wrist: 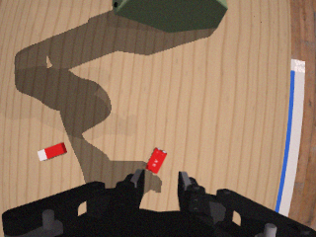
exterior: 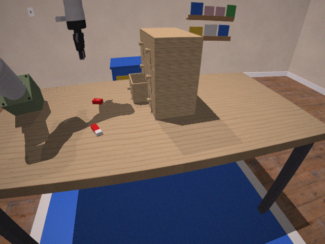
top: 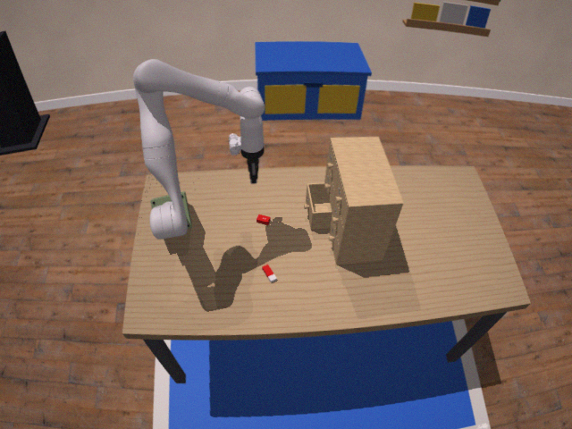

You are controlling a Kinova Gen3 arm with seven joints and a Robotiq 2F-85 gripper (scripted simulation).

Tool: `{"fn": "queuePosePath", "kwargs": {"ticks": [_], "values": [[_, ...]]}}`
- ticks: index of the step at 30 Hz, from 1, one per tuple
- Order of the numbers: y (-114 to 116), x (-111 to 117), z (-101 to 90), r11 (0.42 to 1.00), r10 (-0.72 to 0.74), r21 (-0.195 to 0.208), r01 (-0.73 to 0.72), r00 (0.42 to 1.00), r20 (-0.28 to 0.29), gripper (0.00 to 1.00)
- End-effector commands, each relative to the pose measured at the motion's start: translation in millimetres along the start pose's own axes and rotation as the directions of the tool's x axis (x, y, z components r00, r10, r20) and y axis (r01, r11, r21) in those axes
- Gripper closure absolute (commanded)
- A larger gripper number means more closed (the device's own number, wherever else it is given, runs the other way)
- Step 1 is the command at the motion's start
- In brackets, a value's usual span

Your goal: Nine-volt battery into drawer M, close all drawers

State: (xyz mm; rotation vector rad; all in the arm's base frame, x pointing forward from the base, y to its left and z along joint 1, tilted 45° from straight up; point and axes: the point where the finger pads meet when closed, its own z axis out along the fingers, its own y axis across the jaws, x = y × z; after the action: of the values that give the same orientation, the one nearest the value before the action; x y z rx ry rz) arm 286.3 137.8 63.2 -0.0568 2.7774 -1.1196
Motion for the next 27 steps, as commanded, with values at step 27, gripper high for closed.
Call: {"fn": "queuePosePath", "kwargs": {"ticks": [27], "values": [[-1,-3,12.4,0.970,-0.243,-0.001,0.243,0.970,0.001,0.67]]}}
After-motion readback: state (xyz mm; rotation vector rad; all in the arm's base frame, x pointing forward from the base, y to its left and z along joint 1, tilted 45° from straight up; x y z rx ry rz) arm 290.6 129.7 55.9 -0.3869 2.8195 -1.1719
